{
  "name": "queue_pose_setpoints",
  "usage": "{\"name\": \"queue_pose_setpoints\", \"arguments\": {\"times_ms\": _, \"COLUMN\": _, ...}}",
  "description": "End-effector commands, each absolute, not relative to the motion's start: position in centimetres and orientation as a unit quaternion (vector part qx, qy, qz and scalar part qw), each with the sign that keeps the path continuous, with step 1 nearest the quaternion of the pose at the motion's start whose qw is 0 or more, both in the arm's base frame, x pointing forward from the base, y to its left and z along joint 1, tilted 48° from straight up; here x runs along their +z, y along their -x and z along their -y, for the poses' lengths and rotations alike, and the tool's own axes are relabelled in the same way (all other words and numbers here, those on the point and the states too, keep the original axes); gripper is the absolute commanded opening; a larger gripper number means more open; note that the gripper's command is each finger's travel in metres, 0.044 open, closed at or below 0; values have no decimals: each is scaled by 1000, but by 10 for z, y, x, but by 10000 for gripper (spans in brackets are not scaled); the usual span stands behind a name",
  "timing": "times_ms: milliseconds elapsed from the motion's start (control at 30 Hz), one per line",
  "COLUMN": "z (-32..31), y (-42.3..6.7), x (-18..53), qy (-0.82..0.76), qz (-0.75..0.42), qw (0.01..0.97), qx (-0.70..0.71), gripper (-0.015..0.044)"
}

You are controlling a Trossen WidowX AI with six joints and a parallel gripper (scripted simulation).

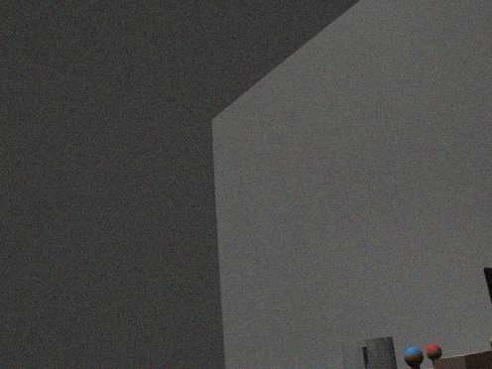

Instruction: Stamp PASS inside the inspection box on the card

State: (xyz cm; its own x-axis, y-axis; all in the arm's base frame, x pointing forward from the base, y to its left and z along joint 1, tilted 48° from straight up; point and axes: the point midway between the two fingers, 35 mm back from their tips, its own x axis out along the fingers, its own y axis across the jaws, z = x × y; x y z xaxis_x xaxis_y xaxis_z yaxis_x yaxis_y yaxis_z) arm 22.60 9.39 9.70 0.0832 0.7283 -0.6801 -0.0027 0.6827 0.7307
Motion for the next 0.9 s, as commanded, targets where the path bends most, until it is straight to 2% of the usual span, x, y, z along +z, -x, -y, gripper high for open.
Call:
{"name": "queue_pose_setpoints", "arguments": {"times_ms": 0, "z": -99, "y": -226, "x": 91, "qy": -295, "qz": -623, "qw": 672, "qx": 270, "gripper": 211}}
{"name": "queue_pose_setpoints", "arguments": {"times_ms": 833, "z": -126, "y": -227, "x": 70, "qy": -299, "qz": -622, "qw": 671, "qx": 273, "gripper": 211}}
{"name": "queue_pose_setpoints", "arguments": {"times_ms": 867, "z": -124, "y": -227, "x": 72, "qy": -297, "qz": -619, "qw": 673, "qx": 276, "gripper": 185}}
